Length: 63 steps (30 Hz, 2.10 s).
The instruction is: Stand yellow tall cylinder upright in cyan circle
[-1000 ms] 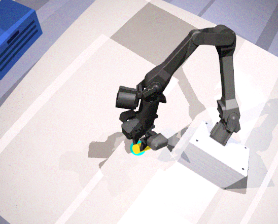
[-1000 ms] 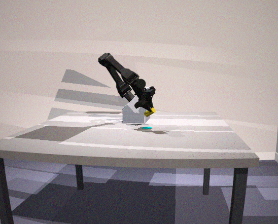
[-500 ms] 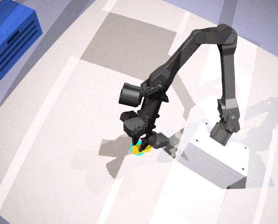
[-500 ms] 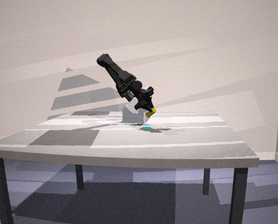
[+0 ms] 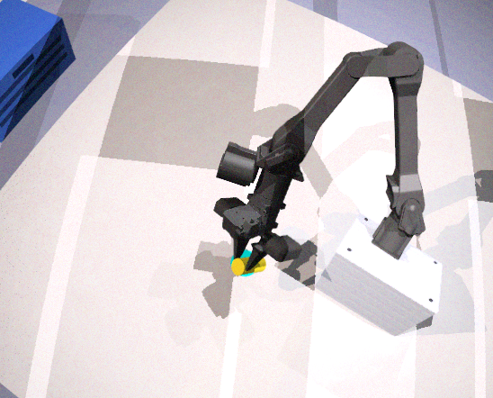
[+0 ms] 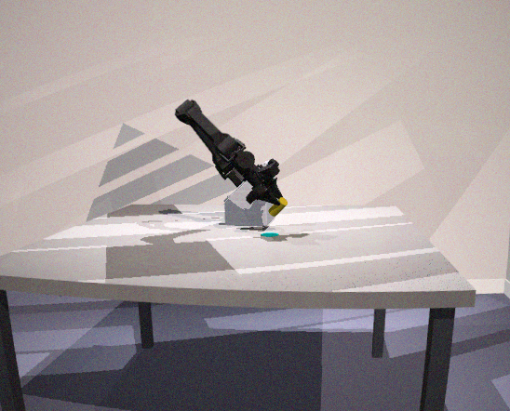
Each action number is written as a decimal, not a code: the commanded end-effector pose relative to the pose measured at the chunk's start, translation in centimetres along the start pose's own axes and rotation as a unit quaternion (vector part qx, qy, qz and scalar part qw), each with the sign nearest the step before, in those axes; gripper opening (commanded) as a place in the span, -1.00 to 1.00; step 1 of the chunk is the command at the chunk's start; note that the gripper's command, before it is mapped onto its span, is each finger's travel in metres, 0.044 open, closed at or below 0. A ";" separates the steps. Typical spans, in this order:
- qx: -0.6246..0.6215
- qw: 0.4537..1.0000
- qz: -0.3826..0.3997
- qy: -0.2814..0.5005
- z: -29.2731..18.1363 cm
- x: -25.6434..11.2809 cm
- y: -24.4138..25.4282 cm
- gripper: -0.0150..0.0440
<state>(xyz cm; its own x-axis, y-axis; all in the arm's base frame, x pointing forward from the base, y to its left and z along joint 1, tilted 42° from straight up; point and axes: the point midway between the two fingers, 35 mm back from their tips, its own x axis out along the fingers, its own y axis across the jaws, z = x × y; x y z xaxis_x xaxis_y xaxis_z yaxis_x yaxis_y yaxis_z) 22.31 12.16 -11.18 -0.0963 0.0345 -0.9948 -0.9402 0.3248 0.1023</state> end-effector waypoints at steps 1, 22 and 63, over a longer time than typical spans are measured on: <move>-0.003 1.000 0.002 -0.016 -0.1 -0.1 0.1 -0.14; -0.018 0.995 0.002 -0.094 -0.2 -0.4 -0.1 -0.14; -0.062 0.968 -0.034 -0.239 -0.5 -2.2 -0.2 -0.14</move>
<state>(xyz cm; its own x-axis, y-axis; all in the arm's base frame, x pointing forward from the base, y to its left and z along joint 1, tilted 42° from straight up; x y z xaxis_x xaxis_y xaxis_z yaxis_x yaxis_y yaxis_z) 22.66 11.63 -9.30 0.0895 0.4415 -0.8928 -0.9727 0.2314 0.0169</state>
